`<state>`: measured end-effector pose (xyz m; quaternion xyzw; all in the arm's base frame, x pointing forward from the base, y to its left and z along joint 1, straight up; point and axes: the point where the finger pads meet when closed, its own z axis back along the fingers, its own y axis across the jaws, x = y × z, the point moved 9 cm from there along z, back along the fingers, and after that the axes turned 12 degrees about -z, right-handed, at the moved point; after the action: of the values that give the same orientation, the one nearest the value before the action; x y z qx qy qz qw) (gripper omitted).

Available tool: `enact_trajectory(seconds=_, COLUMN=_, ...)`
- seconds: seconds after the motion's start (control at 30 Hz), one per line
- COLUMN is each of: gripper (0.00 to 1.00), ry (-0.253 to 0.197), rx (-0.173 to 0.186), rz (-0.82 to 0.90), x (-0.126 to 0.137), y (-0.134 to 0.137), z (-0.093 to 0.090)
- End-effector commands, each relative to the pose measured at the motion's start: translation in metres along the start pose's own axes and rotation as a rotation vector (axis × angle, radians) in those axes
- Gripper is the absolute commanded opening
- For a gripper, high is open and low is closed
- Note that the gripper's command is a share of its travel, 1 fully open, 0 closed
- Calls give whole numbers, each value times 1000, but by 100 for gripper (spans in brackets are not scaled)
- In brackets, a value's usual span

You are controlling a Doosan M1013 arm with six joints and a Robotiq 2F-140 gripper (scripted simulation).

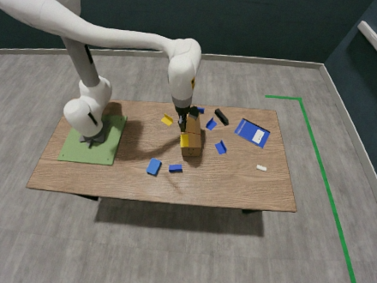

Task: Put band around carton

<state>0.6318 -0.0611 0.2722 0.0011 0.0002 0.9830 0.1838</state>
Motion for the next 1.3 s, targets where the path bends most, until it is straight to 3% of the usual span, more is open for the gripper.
enact_trajectory(seconds=0.0, gripper=18, ry=1, rx=-1, rz=-4, x=0, y=0, z=-6)
enact_trajectory(seconds=1.27, gripper=18, ry=2, rx=-2, rz=-3, x=0, y=0, z=-14)
